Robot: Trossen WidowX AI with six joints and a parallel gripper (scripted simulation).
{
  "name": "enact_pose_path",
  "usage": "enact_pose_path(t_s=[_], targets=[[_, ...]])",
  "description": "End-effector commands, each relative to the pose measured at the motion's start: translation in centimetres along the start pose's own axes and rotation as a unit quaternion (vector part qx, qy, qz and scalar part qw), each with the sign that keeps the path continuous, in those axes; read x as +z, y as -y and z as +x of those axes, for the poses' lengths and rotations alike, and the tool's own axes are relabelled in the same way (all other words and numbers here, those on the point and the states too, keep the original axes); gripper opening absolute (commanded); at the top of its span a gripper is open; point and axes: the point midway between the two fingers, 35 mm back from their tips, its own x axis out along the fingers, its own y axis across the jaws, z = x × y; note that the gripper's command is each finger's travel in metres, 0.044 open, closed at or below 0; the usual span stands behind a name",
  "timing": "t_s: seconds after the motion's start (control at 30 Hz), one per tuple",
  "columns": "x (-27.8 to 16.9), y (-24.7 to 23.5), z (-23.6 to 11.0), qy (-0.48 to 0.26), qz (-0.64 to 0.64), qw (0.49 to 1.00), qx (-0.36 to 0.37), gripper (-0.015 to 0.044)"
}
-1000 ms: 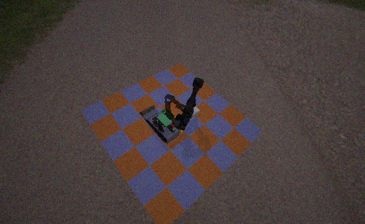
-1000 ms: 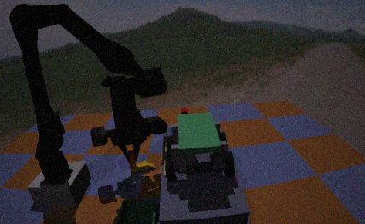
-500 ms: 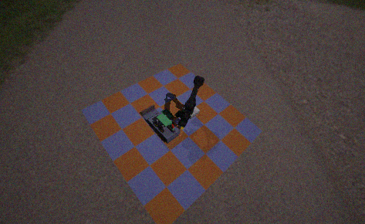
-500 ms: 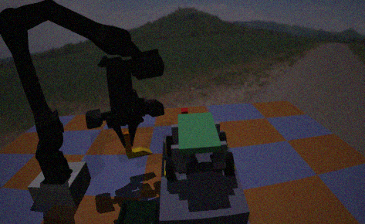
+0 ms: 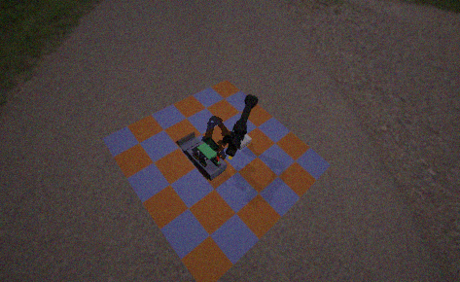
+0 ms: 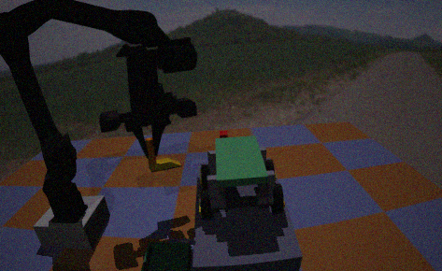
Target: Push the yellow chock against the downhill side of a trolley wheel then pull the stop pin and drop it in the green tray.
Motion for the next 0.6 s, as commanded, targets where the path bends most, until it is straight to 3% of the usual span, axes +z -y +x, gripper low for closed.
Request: enact_pose_path(t_s=[0.0,0.57], targets=[[-0.1,-0.2,-1.5,-0.003,-0.003,1.000,0.005,0.0000],[-0.4,-0.6,-5.3,-0.003,-0.003,1.000,0.005,0.0000]])
